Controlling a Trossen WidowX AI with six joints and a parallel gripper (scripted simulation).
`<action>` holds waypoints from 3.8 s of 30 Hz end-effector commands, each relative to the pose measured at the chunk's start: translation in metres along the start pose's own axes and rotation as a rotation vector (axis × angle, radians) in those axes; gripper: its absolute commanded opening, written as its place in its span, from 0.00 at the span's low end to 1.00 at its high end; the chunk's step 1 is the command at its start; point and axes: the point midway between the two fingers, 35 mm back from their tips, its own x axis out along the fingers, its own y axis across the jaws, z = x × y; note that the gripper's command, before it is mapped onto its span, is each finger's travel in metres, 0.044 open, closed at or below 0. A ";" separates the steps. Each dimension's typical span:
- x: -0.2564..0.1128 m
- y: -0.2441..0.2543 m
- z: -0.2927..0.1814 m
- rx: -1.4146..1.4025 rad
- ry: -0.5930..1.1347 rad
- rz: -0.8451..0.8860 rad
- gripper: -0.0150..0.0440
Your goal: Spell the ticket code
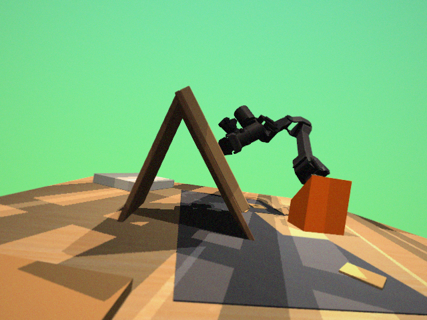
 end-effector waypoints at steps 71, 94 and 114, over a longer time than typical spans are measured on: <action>0.000 0.038 -0.002 0.003 0.005 0.000 0.25; 0.000 0.048 0.000 0.003 0.005 0.000 0.25; 0.000 0.059 0.001 0.004 0.005 0.001 0.25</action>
